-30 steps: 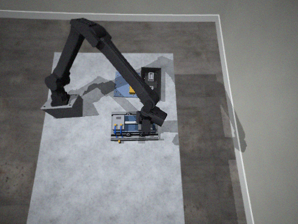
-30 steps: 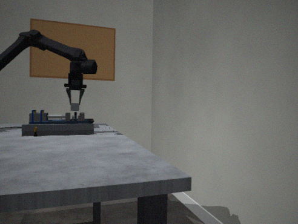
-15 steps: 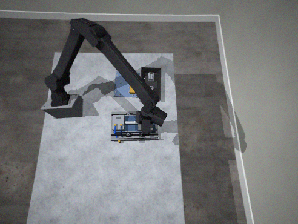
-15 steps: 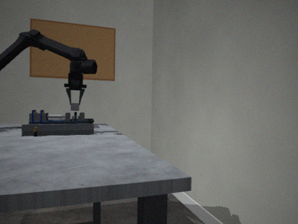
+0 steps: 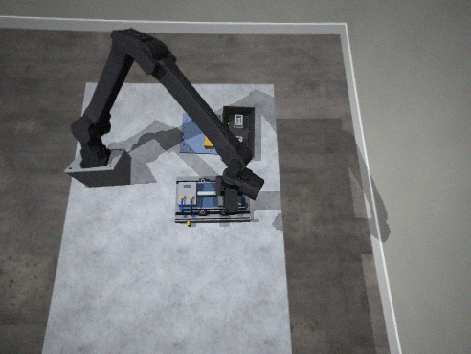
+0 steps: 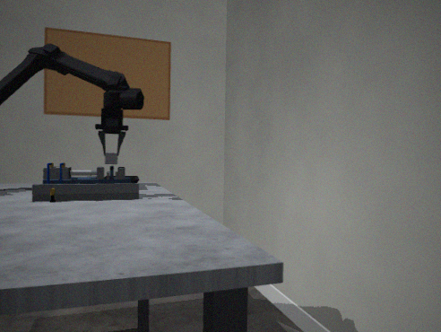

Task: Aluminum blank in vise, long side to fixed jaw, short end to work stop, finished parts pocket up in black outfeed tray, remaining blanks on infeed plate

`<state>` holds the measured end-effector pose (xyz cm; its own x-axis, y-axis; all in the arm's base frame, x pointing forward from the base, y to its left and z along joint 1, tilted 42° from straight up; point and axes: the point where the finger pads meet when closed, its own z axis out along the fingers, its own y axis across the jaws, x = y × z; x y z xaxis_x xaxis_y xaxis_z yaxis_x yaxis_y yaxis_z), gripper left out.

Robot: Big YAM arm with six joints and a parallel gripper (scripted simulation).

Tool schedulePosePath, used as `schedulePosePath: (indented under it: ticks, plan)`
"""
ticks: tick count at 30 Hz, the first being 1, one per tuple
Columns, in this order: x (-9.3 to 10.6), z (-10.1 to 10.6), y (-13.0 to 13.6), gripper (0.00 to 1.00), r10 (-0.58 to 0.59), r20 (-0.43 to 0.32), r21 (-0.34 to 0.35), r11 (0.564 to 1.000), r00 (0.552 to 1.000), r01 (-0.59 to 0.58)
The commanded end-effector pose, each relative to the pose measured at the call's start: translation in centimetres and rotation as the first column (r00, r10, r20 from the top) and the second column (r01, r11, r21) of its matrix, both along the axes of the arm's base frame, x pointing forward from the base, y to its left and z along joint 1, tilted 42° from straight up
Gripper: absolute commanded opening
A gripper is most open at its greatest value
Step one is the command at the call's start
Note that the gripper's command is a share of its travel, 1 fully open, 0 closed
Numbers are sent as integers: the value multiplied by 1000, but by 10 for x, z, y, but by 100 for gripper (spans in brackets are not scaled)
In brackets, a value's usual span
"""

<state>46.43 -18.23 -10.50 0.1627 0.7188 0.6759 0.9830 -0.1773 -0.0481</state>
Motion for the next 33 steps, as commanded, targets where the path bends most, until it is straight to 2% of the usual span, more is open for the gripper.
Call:
schedulePosePath:
  ticks: [1,9,16,33]
  plan:
    - [8,-3,-2,0,8,25,-13,1000,1000,-8]
    - [10,-3,2,0,15,25,-13,1000,1000,-14]
    - [9,-3,-8,0,-11,24,-15,1000,1000,11]
    - [10,-3,-5,0,-10,22,-14,1000,1000,10]
